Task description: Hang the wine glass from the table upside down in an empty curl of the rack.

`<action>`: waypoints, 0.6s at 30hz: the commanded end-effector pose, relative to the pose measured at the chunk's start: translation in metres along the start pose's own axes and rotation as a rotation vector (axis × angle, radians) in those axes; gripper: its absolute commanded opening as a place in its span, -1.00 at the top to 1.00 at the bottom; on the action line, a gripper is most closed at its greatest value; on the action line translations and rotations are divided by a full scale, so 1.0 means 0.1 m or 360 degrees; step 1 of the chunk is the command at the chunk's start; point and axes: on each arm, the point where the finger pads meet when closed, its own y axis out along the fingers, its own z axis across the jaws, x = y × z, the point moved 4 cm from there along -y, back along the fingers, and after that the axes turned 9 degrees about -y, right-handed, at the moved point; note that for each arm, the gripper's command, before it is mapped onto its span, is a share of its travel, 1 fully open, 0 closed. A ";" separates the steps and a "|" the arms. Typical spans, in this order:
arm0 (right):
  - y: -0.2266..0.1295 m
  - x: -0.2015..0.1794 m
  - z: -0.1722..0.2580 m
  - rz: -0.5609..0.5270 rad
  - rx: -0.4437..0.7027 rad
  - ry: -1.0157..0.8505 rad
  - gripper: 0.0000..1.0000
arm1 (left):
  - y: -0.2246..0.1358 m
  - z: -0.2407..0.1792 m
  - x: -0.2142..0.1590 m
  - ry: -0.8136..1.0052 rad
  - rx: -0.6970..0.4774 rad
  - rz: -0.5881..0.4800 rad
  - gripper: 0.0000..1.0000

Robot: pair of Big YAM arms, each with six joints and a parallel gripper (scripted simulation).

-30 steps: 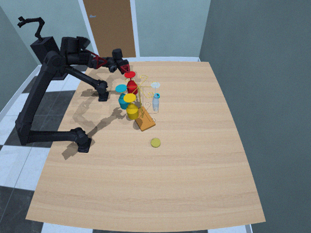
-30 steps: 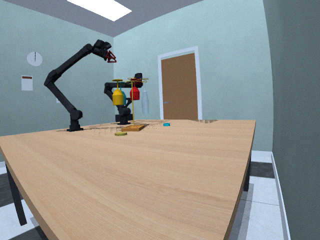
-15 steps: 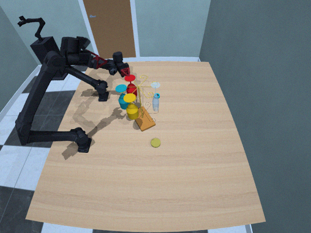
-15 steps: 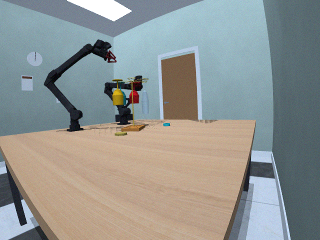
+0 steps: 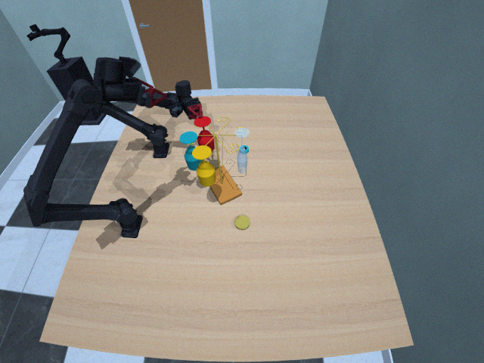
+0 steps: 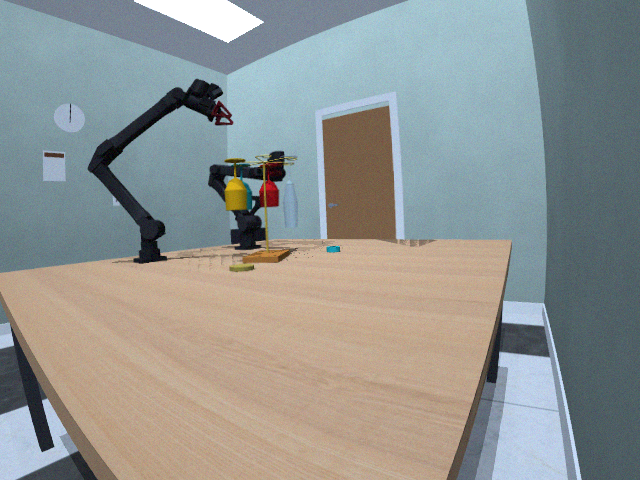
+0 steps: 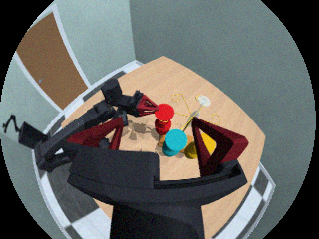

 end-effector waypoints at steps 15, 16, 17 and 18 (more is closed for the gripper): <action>-0.07 0.17 -0.04 -0.0048 -0.0022 -0.0015 -1.00 | -0.34 -0.14 0.32 0.0024 0.0001 0.0019 -1.00; -0.05 0.17 -0.05 -0.0040 -0.0027 -0.0017 -1.00 | -0.39 -0.15 0.36 0.0026 0.0001 0.0019 -1.00; -0.05 0.16 -0.06 -0.0034 -0.0031 -0.0019 -1.00 | -0.45 -0.17 0.42 0.0027 0.0001 0.0019 -1.00; -0.04 0.16 -0.07 -0.0032 -0.0032 -0.0020 -1.00 | -0.52 -0.18 0.49 0.0028 0.0002 0.0019 -1.00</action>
